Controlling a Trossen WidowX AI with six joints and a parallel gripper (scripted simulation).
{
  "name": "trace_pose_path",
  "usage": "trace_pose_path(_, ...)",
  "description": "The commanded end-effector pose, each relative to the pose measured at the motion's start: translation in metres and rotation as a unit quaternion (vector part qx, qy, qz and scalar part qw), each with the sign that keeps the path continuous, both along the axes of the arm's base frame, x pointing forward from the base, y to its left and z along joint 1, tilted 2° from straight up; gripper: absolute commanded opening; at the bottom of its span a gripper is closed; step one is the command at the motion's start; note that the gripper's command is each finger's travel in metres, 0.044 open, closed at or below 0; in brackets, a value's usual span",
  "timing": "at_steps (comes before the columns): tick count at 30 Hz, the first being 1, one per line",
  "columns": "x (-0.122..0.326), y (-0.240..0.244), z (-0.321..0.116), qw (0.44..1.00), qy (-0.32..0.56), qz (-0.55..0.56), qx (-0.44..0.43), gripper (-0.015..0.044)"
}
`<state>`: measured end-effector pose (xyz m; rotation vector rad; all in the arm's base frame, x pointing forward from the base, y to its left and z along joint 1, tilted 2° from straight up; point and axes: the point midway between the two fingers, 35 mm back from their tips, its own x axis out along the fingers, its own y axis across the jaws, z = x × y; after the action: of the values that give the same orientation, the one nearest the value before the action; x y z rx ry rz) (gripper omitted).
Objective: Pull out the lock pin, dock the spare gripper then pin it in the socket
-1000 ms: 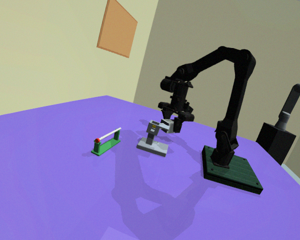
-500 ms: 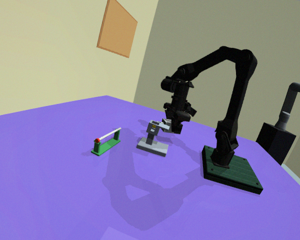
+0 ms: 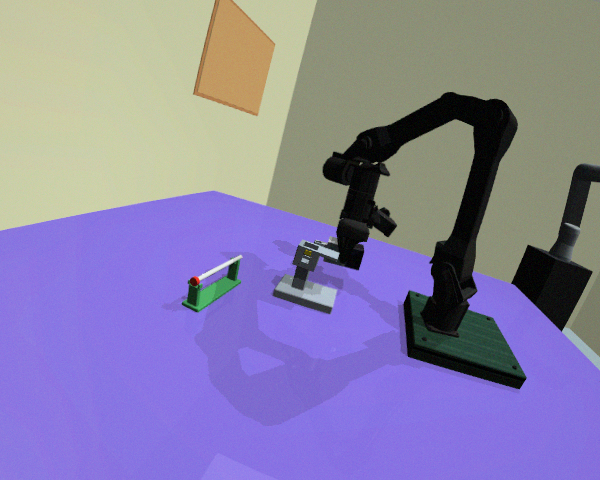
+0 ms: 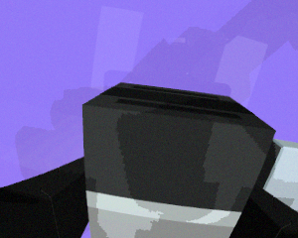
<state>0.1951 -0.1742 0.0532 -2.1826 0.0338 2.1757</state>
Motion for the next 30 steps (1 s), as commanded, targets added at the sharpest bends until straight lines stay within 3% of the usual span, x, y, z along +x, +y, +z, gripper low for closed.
trace_pose_path(1, 0.000, 0.001, 0.002, 0.999, -0.002, -0.042, -0.002, 0.0000)
trace_pose_path(21, -0.004, 0.006, 0.003, 0.960, 0.003, -0.281, 0.000, 0.0000)
trace_pose_path(30, -0.004, 0.006, -0.011, 0.956, 0.004, -0.293, 0.000, 0.0000)
